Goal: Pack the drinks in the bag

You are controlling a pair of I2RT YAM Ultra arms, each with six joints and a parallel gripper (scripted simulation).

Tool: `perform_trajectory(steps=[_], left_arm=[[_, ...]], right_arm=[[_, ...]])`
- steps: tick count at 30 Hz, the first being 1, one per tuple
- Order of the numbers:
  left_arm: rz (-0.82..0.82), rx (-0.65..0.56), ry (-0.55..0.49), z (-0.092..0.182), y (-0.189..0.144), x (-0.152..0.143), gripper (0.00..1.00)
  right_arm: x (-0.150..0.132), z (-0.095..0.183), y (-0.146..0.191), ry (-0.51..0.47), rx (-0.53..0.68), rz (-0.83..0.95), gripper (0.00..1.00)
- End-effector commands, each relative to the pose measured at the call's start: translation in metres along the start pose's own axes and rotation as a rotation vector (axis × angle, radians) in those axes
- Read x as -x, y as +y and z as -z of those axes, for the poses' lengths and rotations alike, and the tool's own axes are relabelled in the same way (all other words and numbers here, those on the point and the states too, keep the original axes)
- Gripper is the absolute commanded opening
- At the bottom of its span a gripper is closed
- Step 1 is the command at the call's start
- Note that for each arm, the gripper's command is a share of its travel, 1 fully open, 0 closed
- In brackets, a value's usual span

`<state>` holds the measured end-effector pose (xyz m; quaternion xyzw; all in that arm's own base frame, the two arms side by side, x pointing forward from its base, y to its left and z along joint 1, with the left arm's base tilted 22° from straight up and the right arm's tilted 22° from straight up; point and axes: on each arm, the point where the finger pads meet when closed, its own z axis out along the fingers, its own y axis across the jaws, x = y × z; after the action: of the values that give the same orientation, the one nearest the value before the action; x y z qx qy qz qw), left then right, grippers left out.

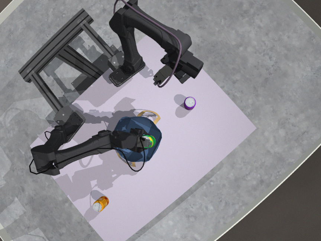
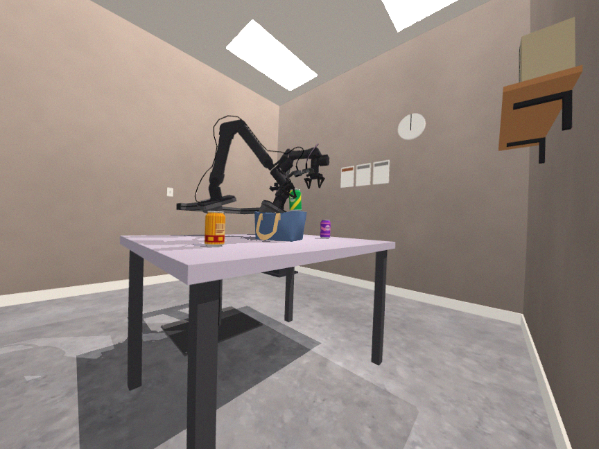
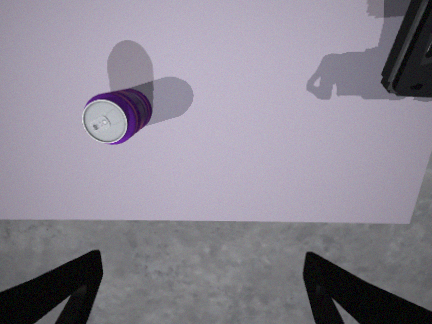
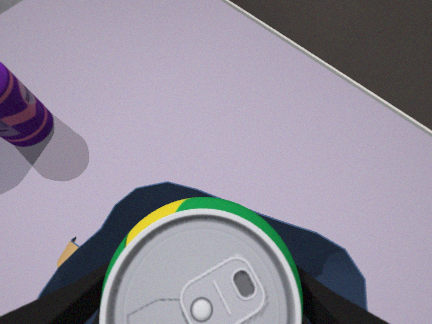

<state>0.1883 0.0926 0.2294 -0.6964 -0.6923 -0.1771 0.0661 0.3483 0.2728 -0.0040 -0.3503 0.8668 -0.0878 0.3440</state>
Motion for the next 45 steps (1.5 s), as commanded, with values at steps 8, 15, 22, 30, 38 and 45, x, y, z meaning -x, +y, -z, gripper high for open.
perform_trajectory(steps=[8, 15, 22, 30, 38, 45], left_arm=[[0.005, 0.016, -0.012, 0.003, -0.002, 0.003, 1.00], [0.005, 0.016, -0.012, 0.003, -0.002, 0.003, 1.00], [0.005, 0.016, -0.012, 0.003, -0.002, 0.003, 1.00], [0.005, 0.016, -0.012, 0.003, -0.002, 0.003, 1.00], [0.005, 0.016, -0.012, 0.003, -0.002, 0.003, 1.00], [0.005, 0.016, -0.012, 0.003, -0.002, 0.003, 1.00]], right_arm=[[0.013, -0.004, 0.003, -0.075, 0.013, -0.010, 0.70], [0.001, -0.011, 0.006, -0.065, 0.016, 0.000, 0.70], [0.003, -0.020, 0.002, -0.072, 0.011, -0.013, 0.70], [0.001, -0.027, -0.001, -0.084, 0.005, -0.022, 0.70], [0.012, -0.023, -0.001, -0.115, 0.000, -0.024, 0.70], [0.000, -0.041, -0.004, -0.102, 0.002, -0.032, 0.70]])
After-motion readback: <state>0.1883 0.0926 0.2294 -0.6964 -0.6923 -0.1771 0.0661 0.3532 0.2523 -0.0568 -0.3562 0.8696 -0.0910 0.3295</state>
